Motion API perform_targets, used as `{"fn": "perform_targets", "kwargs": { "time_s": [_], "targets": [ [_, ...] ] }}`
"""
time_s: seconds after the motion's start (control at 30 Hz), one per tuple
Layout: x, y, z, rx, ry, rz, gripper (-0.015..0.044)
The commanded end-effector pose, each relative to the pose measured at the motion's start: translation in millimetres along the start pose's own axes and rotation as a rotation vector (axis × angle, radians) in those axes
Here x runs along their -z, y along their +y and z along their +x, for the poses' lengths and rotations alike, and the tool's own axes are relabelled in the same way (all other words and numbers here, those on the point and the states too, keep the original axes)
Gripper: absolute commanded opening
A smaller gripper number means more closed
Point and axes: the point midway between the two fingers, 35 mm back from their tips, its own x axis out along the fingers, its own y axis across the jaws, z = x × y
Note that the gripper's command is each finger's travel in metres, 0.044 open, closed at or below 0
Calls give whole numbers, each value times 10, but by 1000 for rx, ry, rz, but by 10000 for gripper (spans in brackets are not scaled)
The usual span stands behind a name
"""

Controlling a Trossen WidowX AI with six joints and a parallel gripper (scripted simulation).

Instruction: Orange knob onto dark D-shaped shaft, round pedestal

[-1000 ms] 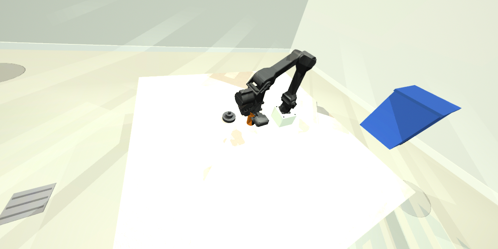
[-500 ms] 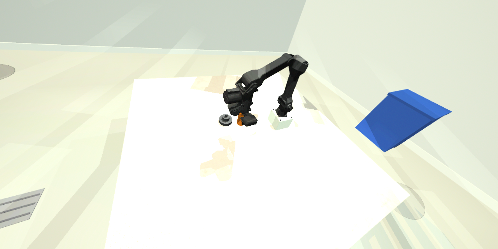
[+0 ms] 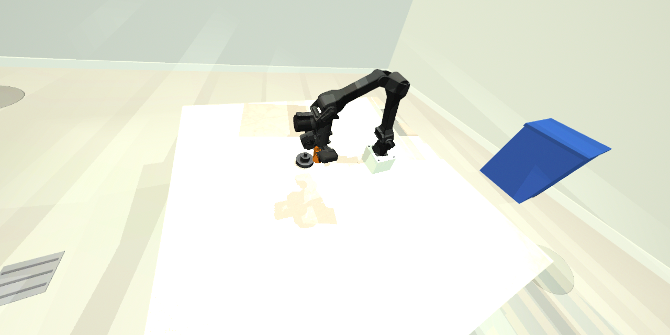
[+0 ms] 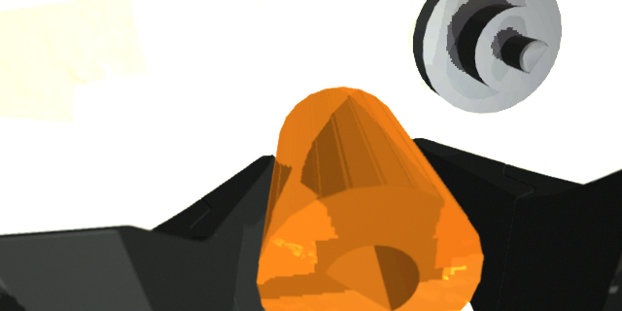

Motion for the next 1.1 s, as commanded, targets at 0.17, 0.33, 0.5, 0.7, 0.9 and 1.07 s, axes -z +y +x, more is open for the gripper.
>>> {"fn": "perform_targets", "kwargs": {
  "time_s": [0.17, 0.33, 0.5, 0.7, 0.9, 1.07],
  "targets": [
    [-82, -252, 39, 0, -13, -10, 0],
    [-99, -407, 81, 1, -13, -12, 0],
    [-109, -564, 123, 3, -12, -14, 0],
    [-110, -754, 175, 4, -11, -17, 0],
    [-99, -946, 228, 5, -10, -20, 0],
    [-95, -995, 261, 5, -10, -21, 0]
  ]
}}
